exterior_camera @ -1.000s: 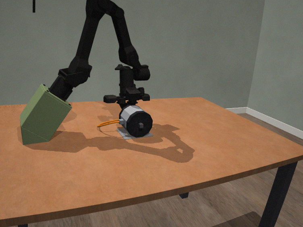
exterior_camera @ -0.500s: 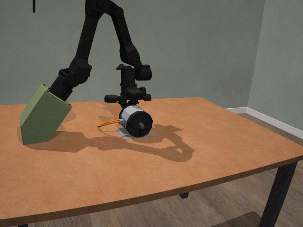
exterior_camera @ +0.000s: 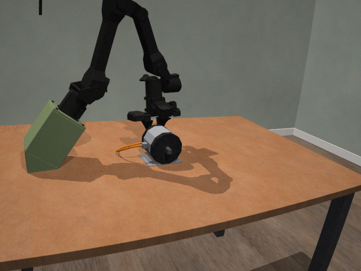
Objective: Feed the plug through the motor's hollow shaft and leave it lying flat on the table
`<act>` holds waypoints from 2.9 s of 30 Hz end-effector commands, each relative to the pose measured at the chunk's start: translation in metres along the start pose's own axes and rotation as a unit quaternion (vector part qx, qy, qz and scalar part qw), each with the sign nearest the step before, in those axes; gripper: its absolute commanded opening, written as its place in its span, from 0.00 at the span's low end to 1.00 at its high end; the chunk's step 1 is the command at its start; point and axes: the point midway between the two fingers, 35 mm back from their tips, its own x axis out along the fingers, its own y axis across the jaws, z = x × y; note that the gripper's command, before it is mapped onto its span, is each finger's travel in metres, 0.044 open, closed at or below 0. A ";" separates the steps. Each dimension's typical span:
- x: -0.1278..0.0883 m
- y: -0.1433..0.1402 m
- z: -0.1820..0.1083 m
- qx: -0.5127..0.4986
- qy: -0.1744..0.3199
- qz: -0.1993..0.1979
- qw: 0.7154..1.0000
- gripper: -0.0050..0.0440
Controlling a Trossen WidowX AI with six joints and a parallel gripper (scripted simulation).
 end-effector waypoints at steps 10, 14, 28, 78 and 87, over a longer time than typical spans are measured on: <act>-0.015 0.047 0.002 -0.258 -0.015 0.038 0.965 0.43; -0.017 0.063 0.025 -0.345 -0.055 0.032 0.937 0.43; -0.003 0.061 0.119 -0.535 -0.062 -0.024 0.842 0.43; -0.010 -0.043 0.211 -0.985 0.012 0.156 0.071 0.43; -0.004 -0.039 0.182 -0.985 0.013 0.157 0.069 0.43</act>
